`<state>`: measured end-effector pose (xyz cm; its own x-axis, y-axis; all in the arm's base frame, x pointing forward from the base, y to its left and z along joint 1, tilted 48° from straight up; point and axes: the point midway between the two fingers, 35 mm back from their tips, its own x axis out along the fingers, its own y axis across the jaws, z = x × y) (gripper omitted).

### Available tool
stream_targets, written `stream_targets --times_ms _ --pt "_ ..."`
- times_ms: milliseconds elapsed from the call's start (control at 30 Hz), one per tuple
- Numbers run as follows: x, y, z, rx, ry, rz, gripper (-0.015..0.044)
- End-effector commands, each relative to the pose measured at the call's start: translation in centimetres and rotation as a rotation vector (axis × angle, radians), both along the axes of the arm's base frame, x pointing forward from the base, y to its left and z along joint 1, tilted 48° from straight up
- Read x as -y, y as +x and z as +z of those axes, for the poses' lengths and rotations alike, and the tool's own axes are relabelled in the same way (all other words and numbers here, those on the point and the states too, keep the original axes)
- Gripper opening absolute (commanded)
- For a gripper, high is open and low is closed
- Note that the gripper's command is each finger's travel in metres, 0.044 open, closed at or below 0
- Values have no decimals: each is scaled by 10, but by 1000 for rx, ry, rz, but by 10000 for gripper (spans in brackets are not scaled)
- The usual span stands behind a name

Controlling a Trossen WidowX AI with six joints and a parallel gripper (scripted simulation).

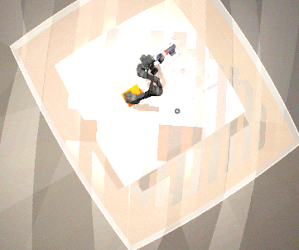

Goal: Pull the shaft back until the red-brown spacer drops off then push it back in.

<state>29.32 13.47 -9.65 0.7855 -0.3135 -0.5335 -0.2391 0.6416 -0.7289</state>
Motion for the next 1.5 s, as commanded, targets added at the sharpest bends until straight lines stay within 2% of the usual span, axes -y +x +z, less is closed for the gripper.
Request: stream_targets --times_ms 0,1467 --pt "1 -1 1 4 2 -4 0" --pt "2 -5 1 3 2 -4 0"
